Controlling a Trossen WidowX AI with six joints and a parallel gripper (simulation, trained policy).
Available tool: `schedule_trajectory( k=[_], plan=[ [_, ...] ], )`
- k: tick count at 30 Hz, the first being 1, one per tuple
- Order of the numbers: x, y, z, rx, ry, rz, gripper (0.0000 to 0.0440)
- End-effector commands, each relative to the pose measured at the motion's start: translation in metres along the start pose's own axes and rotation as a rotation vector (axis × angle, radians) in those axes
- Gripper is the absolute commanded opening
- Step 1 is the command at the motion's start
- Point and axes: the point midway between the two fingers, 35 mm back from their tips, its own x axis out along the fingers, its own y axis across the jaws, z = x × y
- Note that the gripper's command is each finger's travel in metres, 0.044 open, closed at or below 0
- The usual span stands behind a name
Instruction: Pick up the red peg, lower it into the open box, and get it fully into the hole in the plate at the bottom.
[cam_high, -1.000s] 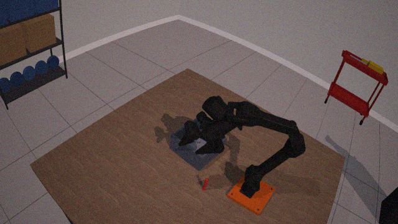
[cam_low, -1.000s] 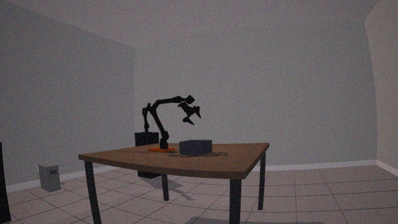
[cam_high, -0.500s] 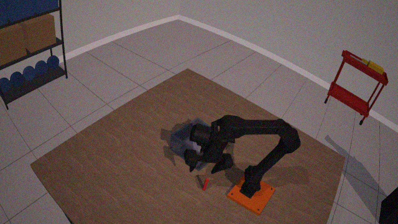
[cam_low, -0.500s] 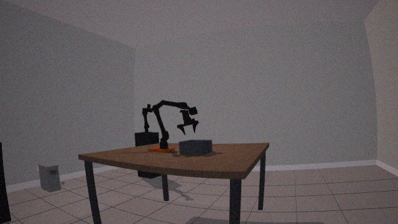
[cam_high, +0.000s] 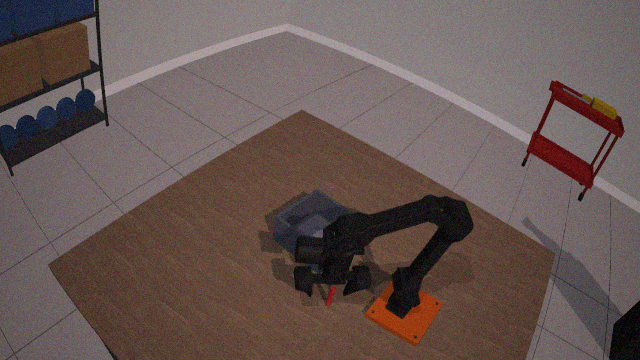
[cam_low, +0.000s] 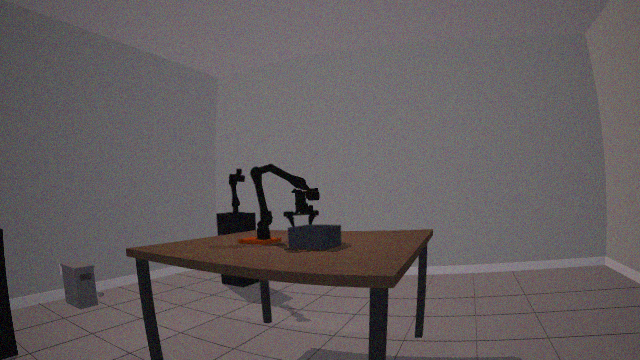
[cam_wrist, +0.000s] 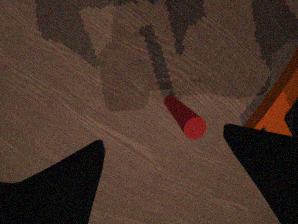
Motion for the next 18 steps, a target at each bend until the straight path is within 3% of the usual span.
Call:
schedule_trajectory(
  k=[1, 7, 18],
  plan=[
    [0.017, -0.003, 0.0, 0.001, -0.02, -0.017, 0.044],
    [0.04, -0.003, 0.003, -0.015, -0.049, -0.023, 0.0424],
    [0.062, -0.009, 0.007, -0.015, -0.051, -0.083, 0.0141]
  ],
)
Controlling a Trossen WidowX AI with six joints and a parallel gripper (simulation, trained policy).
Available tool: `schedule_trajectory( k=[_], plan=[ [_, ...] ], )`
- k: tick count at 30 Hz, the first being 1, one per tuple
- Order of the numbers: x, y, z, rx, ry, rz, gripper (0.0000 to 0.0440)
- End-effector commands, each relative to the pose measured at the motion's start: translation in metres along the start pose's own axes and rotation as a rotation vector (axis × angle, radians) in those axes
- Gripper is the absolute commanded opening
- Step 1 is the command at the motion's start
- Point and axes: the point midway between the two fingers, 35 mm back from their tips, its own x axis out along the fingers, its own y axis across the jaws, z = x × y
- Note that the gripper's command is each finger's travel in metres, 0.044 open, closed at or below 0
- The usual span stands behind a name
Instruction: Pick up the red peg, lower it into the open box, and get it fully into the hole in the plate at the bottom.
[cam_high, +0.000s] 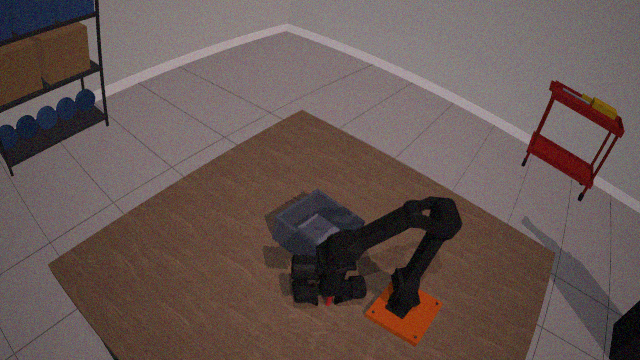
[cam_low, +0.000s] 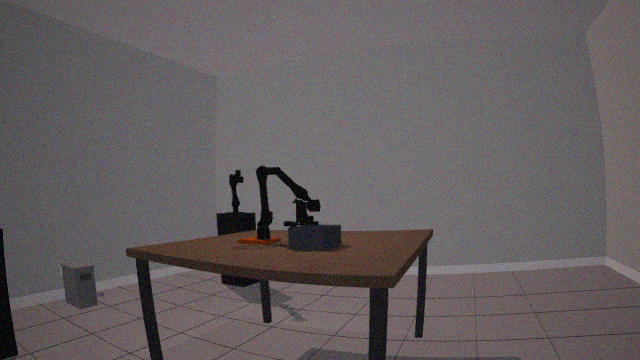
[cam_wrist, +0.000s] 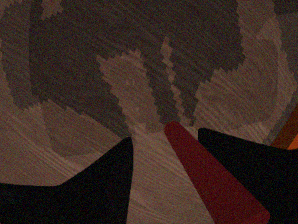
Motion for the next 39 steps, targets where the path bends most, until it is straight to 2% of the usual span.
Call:
schedule_trajectory(
  k=[1, 6, 9, 24, 39],
  plan=[
    [0.004, -0.003, 0.001, 0.001, -0.003, -0.023, 0.0114],
    [0.006, -0.003, 0.003, 0.005, -0.008, -0.054, 0.0014],
    [-0.006, 0.0, 0.012, -0.003, -0.044, -0.041, 0.0],
    [-0.082, 0.009, 0.06, 0.063, -0.177, 0.037, 0.0],
    [-0.106, 0.003, 0.132, 0.243, -0.288, 0.06, 0.0]
  ],
)
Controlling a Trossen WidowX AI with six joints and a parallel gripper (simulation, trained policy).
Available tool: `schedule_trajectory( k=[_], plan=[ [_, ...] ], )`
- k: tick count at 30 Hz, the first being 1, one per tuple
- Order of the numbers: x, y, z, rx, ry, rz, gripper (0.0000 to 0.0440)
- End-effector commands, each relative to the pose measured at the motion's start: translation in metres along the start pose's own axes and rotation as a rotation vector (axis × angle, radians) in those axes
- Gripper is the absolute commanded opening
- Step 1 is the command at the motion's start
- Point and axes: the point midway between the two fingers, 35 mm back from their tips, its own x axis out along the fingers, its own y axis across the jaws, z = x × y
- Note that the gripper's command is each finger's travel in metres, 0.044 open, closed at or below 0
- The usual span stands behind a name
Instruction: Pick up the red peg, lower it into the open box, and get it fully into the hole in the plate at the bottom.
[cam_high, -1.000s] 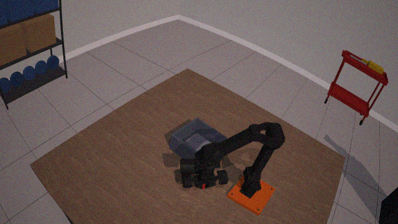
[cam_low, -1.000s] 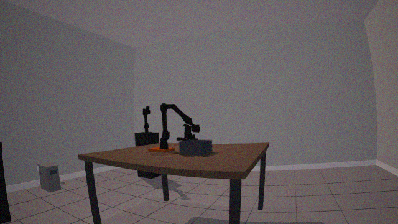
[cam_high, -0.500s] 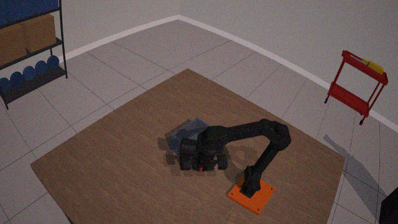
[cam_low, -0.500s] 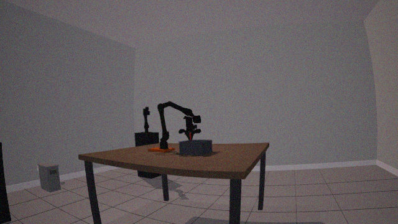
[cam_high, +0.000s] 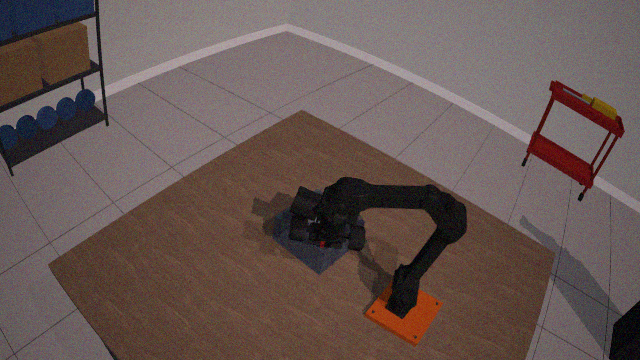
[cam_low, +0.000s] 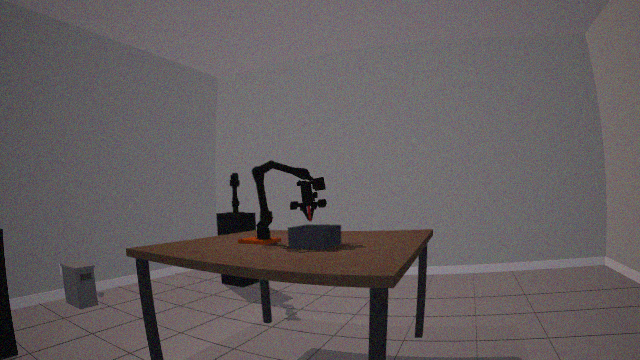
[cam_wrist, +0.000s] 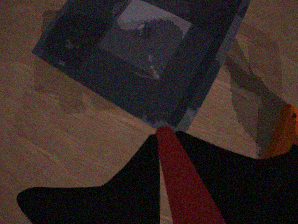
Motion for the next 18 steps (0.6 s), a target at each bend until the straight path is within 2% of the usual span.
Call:
schedule_trajectory(
  k=[1, 18],
  plan=[
    [0.002, 0.002, 0.016, 0.024, -0.023, -0.002, 0.0],
    [0.045, 0.005, 0.083, 0.046, -0.062, -0.017, 0.0]
  ],
)
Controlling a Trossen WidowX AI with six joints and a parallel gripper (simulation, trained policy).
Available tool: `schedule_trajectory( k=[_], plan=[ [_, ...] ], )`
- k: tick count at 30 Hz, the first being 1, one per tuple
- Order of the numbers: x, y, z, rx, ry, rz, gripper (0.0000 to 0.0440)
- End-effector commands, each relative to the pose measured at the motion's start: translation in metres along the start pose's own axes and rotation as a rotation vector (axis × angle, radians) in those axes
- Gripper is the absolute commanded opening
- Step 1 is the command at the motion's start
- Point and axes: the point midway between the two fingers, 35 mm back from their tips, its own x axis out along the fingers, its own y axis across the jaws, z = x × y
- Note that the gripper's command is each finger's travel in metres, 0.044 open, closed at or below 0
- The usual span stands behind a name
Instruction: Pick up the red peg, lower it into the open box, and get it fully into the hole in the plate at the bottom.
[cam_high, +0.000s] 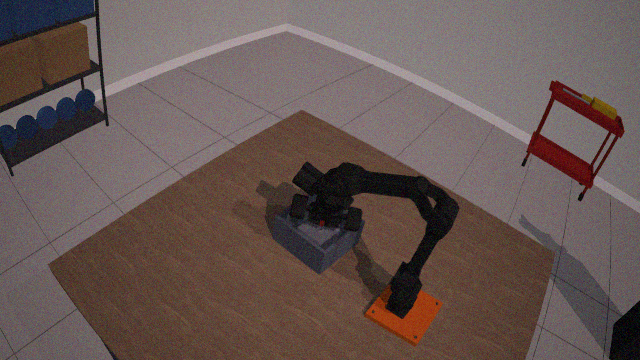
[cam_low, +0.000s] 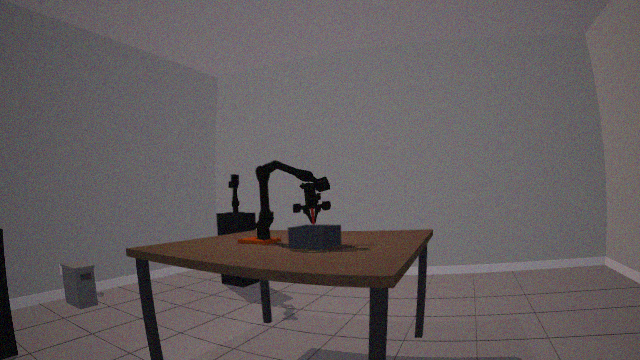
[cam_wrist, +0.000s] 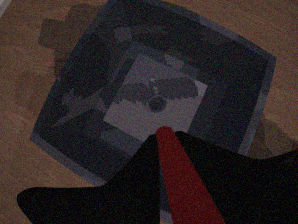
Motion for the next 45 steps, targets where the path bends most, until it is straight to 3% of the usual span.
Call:
schedule_trajectory(
  k=[1, 19, 26, 37, 45],
  plan=[
    [0.01, 0.001, 0.007, -0.018, 0.01, -0.002, 0.0001],
    [0.057, -0.003, 0.015, -0.178, 0.108, 0.004, 0.0007],
    [0.069, -0.004, 0.014, -0.206, 0.155, 0.0, 0.0145],
    [0.057, 0.016, 0.042, -0.239, 0.164, 0.027, 0.0211],
    [0.05, 0.036, 0.053, -0.236, 0.213, 0.048, 0.0404]
  ],
)
